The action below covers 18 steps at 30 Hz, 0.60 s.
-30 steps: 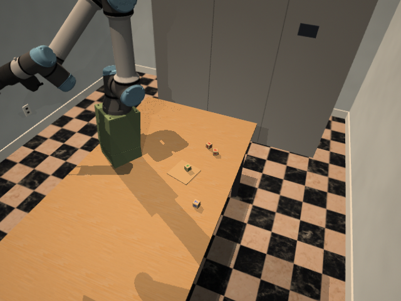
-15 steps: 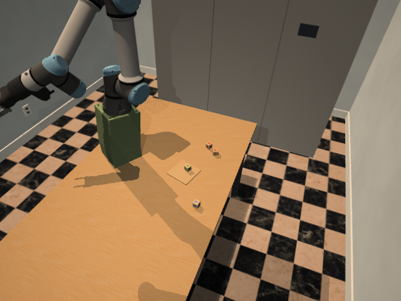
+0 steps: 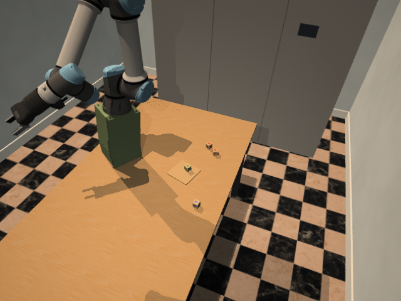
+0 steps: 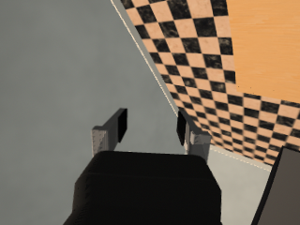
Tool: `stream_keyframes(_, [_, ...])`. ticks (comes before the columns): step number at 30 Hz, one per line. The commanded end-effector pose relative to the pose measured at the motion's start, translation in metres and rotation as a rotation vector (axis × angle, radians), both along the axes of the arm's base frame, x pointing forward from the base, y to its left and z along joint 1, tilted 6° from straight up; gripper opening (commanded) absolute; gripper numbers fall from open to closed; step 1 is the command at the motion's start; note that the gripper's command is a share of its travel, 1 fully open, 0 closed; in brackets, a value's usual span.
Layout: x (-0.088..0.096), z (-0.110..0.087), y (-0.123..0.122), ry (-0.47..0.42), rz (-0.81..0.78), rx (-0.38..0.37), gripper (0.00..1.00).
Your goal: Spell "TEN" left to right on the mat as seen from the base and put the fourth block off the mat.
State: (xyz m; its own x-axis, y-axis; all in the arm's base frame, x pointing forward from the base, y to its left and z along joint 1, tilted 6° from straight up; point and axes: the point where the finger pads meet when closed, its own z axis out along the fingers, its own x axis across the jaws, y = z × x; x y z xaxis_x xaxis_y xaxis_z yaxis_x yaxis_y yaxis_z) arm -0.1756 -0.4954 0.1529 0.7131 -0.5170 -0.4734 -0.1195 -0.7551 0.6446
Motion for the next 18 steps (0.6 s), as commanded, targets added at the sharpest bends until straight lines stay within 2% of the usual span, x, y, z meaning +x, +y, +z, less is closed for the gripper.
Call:
stream_keyframes(1, [0.039,-0.010,-0.015,0.014,0.124,0.060,1.00])
stream_keyframes(14, [0.128,-0.032,-0.034,0.055,0.396,0.186,1.00])
stream_keyframes(16, [0.128,-0.032,-0.034,0.055,0.396,0.186,1.00])
stream_keyframes(18, [0.155,-0.038,-0.037,0.071,0.477,0.221,1.00])
